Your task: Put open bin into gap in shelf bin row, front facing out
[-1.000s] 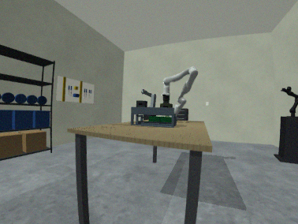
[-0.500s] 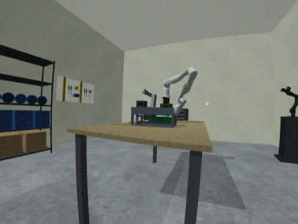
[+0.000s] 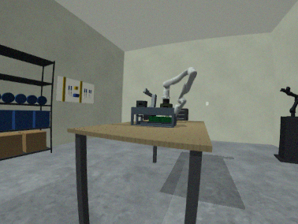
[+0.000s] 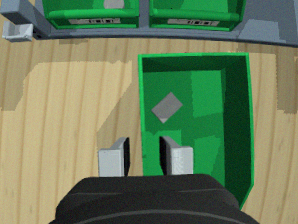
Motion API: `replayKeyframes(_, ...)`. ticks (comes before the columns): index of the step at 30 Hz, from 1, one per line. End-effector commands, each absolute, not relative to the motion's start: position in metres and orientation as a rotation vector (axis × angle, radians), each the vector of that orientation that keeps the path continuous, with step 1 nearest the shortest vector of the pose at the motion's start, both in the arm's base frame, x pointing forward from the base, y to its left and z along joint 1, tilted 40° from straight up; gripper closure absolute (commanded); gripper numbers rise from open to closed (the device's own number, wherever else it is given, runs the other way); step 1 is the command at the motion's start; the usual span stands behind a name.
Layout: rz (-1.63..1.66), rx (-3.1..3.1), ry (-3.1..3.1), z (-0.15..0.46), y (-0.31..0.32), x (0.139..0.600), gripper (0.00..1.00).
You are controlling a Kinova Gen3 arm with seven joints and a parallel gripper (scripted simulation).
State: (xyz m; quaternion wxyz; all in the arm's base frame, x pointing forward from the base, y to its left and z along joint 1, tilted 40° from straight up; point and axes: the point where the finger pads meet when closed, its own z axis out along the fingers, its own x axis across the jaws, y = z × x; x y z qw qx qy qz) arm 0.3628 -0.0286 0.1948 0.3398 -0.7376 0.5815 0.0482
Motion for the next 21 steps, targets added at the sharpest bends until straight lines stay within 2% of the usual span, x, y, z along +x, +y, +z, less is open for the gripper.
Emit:
replayKeyframes(1,0.123,-1.926,1.508,0.1928,-0.0269,0.3638,0.45)
replayKeyframes(21,0.120,-1.939,1.496,0.1911,-0.0253,0.3644,0.45)
